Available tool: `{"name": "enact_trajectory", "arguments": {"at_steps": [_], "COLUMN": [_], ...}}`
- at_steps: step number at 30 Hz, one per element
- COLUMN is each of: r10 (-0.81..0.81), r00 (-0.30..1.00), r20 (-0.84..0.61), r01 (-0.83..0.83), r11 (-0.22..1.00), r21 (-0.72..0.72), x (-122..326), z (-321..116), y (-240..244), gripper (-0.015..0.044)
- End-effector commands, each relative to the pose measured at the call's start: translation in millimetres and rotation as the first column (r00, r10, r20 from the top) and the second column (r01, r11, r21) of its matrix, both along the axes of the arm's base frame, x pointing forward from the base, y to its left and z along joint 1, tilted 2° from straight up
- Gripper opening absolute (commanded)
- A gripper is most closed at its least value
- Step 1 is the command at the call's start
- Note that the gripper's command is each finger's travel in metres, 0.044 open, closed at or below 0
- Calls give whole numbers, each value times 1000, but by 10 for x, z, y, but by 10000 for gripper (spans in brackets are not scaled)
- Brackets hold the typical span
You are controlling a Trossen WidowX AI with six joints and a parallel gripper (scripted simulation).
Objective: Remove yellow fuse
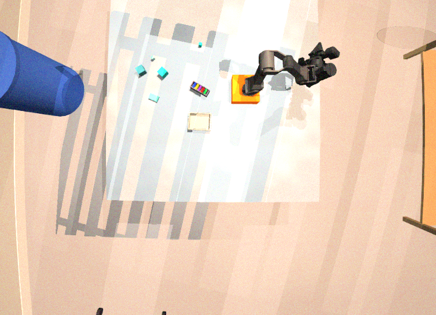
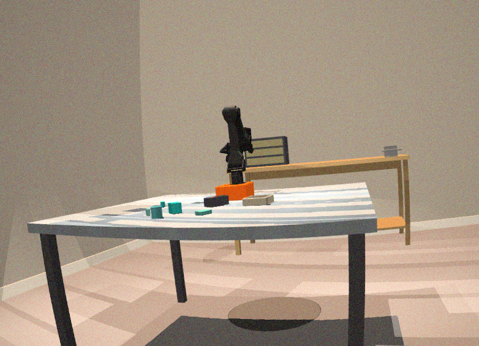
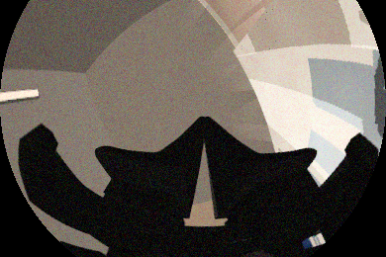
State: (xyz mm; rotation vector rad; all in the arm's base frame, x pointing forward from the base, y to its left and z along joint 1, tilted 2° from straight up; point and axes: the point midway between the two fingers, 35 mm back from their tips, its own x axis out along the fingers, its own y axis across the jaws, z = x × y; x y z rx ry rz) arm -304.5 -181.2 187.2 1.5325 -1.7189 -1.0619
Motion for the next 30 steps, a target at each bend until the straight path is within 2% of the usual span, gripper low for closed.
{"name": "enact_trajectory", "arguments": {"at_steps": [1,3,4,12,17,23,30], "r10": [-10,-57,-33,265,438,648,812], "r00": [1000,998,997,926,817,593,186], "r20": [-3,-36,-65,-271,-376,-478,-553], "r01": [10,58,37,-214,-342,-492,-612], "r11": [1000,998,998,956,892,761,536], "r21": [4,34,54,202,296,423,582], "x": [-17,-102,-63,654,1189,2041,3217], "z": [-9,-74,-104,-252,-375,-563,-810], "y": [0,-48,-179,-1238,-1652,-2016,-2120], "gripper": [26,68,68,68,68,68,68]}}
